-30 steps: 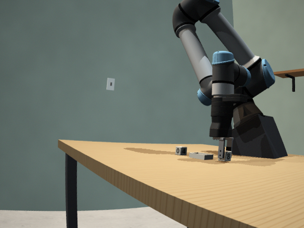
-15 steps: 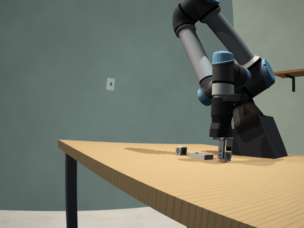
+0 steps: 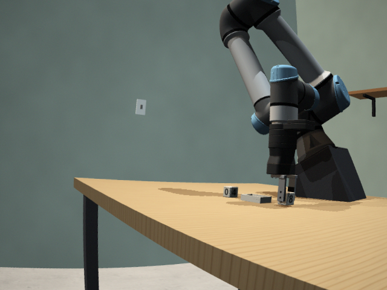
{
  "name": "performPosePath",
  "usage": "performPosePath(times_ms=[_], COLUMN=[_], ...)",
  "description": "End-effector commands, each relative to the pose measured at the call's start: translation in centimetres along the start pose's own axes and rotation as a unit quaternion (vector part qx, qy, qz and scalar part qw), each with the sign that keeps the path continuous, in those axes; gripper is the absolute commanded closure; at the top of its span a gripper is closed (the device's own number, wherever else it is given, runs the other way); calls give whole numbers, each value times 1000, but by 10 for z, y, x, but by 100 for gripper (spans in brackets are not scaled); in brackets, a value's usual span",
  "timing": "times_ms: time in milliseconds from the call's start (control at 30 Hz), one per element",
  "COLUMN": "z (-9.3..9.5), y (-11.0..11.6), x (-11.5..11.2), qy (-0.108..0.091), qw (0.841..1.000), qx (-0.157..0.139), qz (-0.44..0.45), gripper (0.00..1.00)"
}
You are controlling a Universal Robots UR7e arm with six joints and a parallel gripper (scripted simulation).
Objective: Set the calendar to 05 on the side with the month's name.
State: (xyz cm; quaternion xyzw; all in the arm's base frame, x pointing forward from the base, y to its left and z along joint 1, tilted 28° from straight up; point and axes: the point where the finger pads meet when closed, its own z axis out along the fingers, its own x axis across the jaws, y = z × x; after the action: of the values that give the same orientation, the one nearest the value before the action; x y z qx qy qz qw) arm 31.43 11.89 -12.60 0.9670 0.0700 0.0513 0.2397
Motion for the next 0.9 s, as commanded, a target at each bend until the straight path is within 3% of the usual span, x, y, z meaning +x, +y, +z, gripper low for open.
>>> performPosePath(times_ms=[0,867], z=[1,3], y=[0,0], x=[0,0], qy=[1,1], qw=[1000,1000], qx=[0,0], qz=[0,0], gripper=[40,40])
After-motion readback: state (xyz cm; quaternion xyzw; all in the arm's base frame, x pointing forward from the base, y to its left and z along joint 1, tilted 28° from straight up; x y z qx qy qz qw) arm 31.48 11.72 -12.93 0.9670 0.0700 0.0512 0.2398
